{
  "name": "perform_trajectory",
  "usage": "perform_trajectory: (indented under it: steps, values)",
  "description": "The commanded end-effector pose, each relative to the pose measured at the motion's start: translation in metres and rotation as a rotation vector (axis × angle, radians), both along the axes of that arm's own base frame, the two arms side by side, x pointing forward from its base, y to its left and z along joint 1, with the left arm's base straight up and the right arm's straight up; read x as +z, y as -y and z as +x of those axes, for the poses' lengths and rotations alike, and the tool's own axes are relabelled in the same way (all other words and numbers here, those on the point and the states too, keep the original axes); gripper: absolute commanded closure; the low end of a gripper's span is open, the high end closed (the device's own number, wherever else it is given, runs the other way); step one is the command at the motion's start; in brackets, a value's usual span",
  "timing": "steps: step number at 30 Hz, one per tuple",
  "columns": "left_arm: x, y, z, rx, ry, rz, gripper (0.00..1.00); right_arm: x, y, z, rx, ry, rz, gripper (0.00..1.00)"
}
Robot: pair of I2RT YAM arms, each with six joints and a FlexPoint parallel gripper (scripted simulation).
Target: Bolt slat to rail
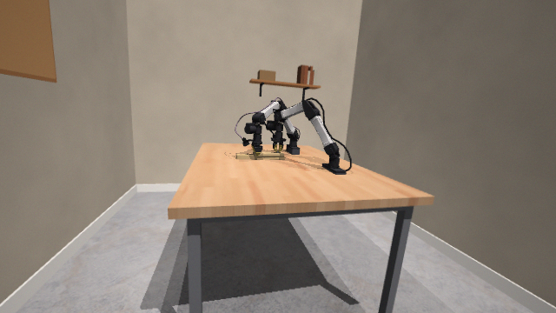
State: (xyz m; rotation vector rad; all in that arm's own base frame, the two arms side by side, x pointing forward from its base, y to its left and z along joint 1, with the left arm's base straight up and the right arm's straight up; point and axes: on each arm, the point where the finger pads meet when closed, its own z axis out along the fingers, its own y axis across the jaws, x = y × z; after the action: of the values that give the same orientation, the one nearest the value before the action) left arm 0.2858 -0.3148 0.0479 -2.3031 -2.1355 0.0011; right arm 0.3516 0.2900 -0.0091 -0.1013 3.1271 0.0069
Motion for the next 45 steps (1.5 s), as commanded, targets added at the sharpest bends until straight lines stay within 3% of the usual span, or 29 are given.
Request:
perform_trajectory:
  steps: [1, 27, 45]
  values:
    - [-0.0026, 0.0014, 0.0004, -0.223, -0.009, 0.010, 0.86, 0.0054, -0.0018, 0.0024, -0.004, 0.012, 0.011, 0.33]
    - [-0.0028, 0.0013, 0.0005, -1.091, -0.014, 0.009, 0.86, 0.0054, -0.0018, 0.0024, -0.004, 0.012, 0.011, 0.33]
    - [-0.0028, 0.0013, 0.0005, -1.117, -0.014, 0.009, 0.86, 0.0054, -0.0018, 0.0024, -0.004, 0.012, 0.011, 0.33]
